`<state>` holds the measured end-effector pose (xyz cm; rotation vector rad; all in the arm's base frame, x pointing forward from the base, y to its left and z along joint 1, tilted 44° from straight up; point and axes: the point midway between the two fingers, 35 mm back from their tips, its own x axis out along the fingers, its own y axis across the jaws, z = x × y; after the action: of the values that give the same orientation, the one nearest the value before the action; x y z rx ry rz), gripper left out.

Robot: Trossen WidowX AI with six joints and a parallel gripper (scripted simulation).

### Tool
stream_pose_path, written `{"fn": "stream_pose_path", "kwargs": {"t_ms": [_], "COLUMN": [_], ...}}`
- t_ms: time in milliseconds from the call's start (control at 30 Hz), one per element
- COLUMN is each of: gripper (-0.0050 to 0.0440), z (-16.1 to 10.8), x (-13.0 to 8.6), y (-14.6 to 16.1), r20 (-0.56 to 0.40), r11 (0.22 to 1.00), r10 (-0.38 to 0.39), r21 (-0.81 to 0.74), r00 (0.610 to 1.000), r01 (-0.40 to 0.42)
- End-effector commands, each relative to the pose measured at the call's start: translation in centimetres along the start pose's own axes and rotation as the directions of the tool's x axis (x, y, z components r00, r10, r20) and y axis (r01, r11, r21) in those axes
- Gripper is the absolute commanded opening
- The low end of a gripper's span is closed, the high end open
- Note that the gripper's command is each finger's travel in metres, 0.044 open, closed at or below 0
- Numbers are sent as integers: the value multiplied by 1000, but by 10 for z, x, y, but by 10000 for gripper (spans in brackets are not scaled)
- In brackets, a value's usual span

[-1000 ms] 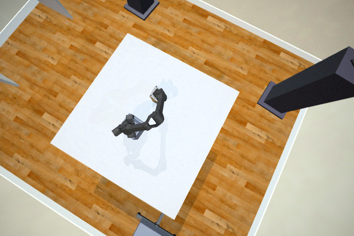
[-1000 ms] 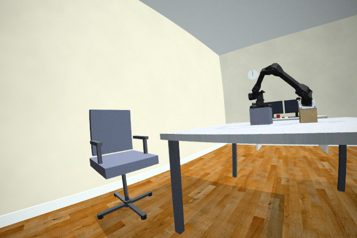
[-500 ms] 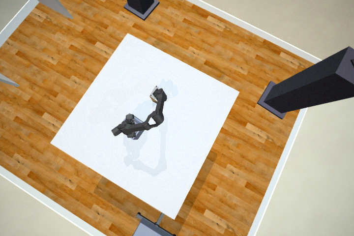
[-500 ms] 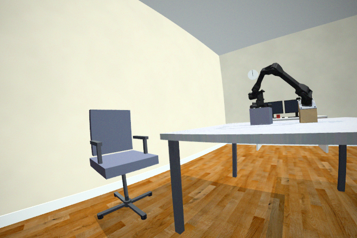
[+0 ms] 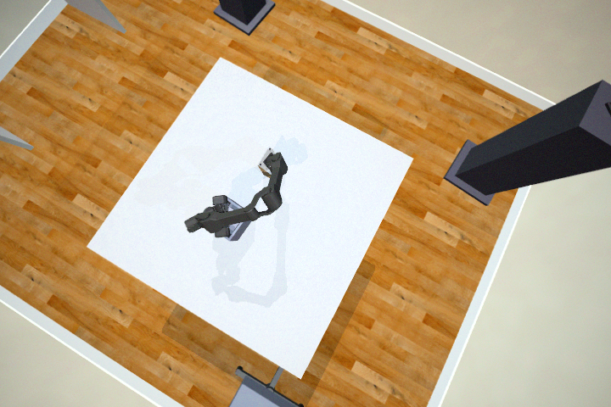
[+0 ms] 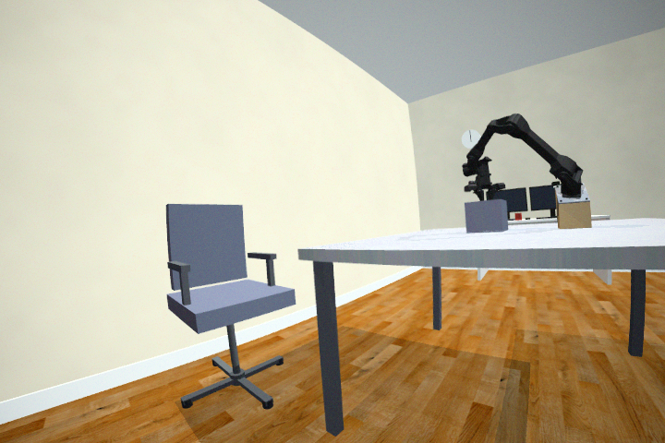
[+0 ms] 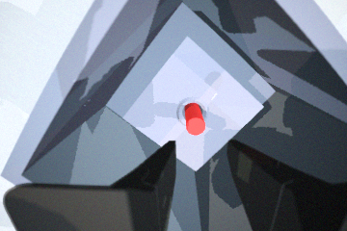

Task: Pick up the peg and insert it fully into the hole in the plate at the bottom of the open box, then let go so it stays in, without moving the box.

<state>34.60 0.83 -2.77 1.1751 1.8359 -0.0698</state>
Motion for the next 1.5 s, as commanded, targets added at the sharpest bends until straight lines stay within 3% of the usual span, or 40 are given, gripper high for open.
{"fn": "stream_pose_path", "kwargs": {"t_ms": [0,100,500,1467], "gripper": [150,150,438,440], "z": [0,-1,0,0], "x": [-17,-21,-33,-33], "y": [2,1,0,0], "r20": [11,10,9,9], "r11": [1000,1000,1000,1000], "r10": [4,5,5,5], "r21": [-10,-10,-10,-10], "r00": [1000,1000,1000,1000], "r01": [-4,-4,-5,-5]}}
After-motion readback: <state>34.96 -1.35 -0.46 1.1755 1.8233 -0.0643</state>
